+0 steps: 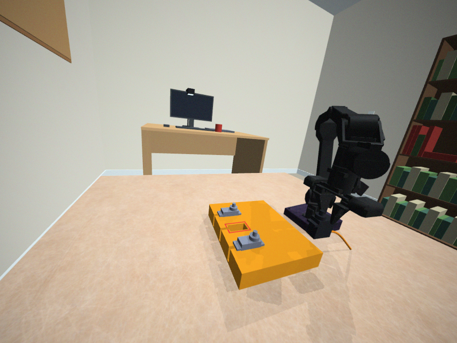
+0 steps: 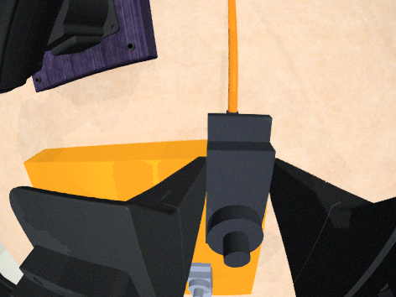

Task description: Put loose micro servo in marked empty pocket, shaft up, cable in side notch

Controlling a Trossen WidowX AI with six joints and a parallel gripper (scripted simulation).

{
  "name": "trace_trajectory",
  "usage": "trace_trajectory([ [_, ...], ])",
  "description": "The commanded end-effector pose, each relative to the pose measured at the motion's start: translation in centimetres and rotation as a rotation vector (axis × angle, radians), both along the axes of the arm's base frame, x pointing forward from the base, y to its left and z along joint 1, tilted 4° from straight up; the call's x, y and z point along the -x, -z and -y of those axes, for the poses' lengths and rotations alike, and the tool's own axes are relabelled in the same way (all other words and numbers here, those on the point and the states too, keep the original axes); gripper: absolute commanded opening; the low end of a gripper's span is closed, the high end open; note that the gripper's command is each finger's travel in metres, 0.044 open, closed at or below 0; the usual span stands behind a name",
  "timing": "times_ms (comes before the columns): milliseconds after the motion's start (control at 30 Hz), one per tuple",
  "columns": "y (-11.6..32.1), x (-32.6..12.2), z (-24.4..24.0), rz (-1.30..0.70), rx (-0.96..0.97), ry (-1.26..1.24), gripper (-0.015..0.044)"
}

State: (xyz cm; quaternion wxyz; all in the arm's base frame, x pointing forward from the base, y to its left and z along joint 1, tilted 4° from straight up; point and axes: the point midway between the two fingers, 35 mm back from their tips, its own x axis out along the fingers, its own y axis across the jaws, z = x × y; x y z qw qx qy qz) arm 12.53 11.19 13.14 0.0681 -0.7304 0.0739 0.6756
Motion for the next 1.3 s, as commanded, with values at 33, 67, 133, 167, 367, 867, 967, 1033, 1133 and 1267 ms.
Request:
trace_trajectory([
  [33, -0.5, -2.1, -0.1, 0.010, -0.014, -0.005, 0.0000],
  [67, -0.6, -2.5, 0.0, 0.011, -0.014, -0.005, 0.0000],
  [133, -0.7, -3.4, 0.1, 0.011, -0.014, -0.005, 0.0000],
  [167, -0.7, -3.8, 0.1, 0.012, -0.014, -0.005, 0.0000],
  [367, -1.0, -6.6, 0.5, 0.014, -0.014, -0.005, 0.0000],
  [867, -1.5, -11.9, 1.1, 0.019, -0.013, -0.005, 0.0000],
  [967, -1.5, -11.9, 1.3, 0.019, -0.012, -0.005, 0.0000],
  [1033, -1.5, -11.8, 1.8, 0.019, -0.012, -0.005, 0.0000],
  [1133, -1.5, -11.7, 3.0, 0.019, -0.011, -0.005, 0.0000],
  [1267, -1.5, -11.5, 4.6, 0.019, -0.010, -0.005, 0.0000],
])
